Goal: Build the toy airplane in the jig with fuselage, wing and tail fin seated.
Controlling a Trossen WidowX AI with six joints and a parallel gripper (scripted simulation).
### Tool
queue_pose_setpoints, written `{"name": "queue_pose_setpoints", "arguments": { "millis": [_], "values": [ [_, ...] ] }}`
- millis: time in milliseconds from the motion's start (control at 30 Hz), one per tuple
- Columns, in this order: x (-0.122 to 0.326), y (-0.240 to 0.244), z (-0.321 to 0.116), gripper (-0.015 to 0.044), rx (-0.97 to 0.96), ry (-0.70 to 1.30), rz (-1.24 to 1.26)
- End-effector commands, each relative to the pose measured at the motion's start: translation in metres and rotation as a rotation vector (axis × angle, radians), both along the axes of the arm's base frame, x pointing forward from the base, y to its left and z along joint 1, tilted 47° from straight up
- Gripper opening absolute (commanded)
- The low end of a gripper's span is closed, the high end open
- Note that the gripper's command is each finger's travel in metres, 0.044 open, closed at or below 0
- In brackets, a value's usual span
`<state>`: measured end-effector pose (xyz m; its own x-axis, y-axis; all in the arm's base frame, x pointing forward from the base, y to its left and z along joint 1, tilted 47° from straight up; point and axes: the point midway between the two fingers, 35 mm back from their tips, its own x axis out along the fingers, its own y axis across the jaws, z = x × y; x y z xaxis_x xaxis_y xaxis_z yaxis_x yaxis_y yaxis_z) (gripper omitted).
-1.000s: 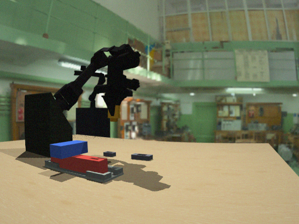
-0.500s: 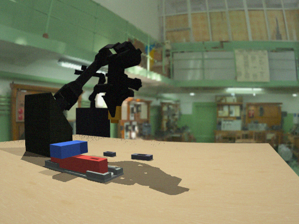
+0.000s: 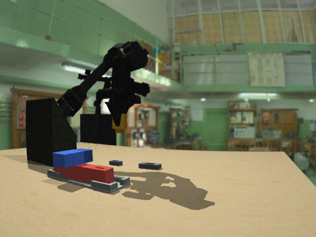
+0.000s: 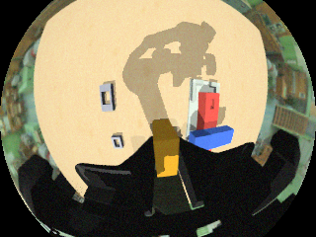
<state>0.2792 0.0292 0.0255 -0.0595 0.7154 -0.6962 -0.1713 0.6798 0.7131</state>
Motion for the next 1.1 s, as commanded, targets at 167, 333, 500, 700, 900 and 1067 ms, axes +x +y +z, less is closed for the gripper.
{"name": "queue_pose_setpoints", "arguments": {
  "millis": [167,333,500,700,900,1067],
  "values": [
    [0.014,-0.014,-0.022,0.0,-0.002,-0.007,0.003],
    [0.02,-0.02,-0.034,0.0,0.0,-0.006,0.002],
    [0.025,-0.027,-0.047,0.0,0.001,-0.005,0.002],
    [0.03,-0.034,-0.064,0.0,0.004,-0.003,0.002],
    [0.034,-0.042,-0.081,0.0,0.006,-0.002,0.002],
    [0.036,-0.048,-0.095,0.0,0.009,-0.001,0.001]
  ]
}}
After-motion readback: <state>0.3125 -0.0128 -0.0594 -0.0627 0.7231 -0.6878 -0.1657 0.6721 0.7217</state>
